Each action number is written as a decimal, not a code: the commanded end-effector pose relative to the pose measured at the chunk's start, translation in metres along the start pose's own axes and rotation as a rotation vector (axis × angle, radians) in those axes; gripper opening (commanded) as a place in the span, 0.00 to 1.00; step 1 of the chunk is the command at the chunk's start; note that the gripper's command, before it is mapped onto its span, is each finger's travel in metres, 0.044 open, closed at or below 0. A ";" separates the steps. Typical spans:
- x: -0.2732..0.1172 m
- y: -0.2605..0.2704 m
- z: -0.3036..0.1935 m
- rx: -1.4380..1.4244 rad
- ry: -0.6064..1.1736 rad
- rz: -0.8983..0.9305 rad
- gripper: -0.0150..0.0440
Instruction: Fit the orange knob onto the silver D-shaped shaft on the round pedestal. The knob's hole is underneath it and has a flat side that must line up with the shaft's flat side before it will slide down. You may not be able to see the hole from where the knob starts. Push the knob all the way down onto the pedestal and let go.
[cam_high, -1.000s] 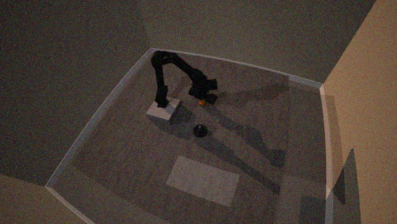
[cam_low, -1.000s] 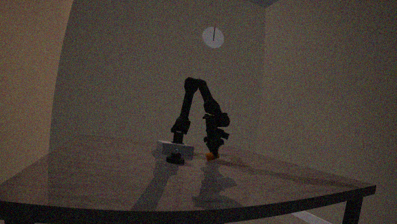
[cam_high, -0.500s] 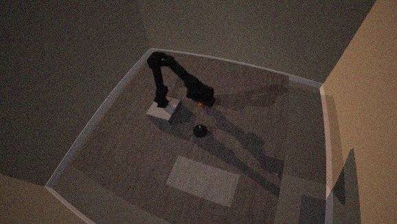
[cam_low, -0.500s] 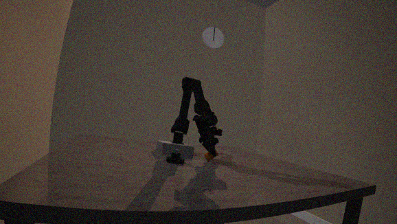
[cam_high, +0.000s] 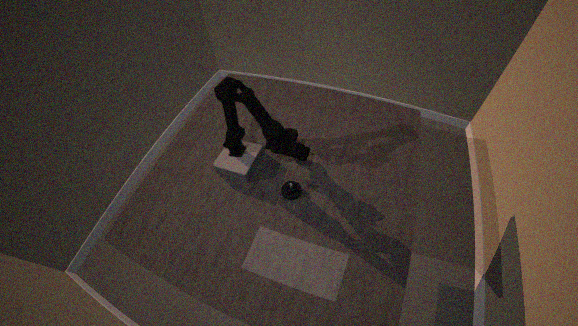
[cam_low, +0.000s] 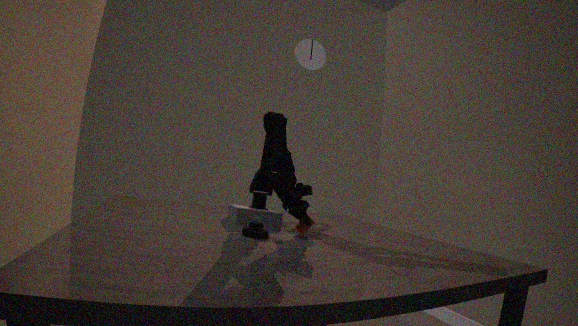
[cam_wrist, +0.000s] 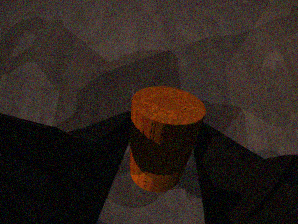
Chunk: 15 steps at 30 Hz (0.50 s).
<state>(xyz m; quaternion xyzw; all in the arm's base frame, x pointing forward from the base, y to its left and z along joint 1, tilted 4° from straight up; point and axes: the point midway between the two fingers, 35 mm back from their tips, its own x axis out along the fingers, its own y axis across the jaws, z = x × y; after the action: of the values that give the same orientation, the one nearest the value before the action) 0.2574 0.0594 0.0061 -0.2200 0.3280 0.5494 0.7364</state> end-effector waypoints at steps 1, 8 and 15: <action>-0.001 0.000 -0.003 -0.002 -0.063 0.001 0.56; -0.005 0.001 -0.010 -0.002 -0.184 0.001 0.56; -0.008 0.001 -0.018 -0.002 -0.304 0.001 0.56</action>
<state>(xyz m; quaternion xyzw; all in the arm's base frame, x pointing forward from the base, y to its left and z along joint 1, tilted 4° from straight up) 0.2518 0.0441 0.0010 -0.1495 0.2284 0.5736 0.7723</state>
